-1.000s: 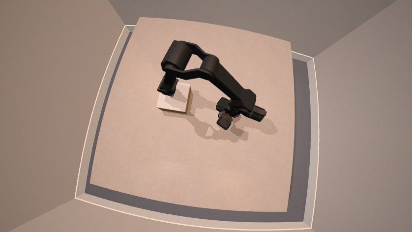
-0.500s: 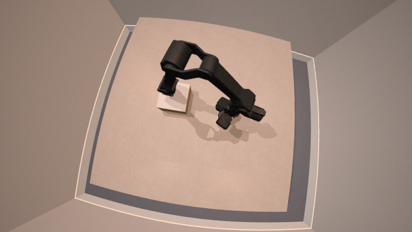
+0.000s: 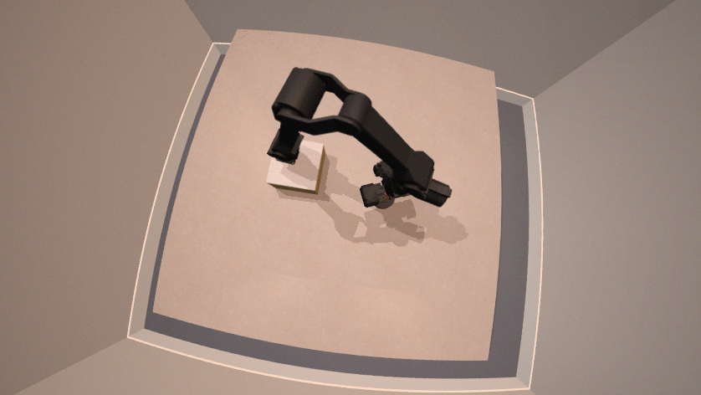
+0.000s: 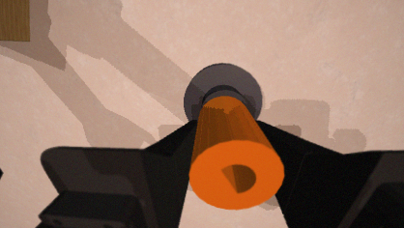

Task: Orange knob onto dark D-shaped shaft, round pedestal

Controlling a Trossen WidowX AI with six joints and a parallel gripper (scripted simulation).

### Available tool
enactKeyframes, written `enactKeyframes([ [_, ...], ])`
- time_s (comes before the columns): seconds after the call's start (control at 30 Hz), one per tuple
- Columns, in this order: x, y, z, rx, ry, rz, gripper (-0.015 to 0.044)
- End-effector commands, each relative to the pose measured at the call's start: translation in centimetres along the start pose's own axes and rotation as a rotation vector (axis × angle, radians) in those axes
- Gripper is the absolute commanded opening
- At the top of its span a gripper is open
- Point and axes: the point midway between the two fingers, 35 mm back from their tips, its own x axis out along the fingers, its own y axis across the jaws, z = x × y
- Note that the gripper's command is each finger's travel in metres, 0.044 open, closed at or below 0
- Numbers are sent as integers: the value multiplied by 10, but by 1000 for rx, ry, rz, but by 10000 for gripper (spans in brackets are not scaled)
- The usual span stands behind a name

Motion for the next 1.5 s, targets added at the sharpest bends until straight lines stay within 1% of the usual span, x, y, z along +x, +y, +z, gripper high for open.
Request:
enactKeyframes([
  [0.0, -5, -1, -1, 420, 7, -10, 0],
  [0.73, -5, -6, -5, 1956, -3, -14, 0],
  [0.93, -4, -7, -5, 2262, -5, -15, 0],
  [1.03, -4, -8, -6, 2322, -6, -15, 0],
  [1.47, -3, -7, -6, 2322, -6, -15, 0],
])
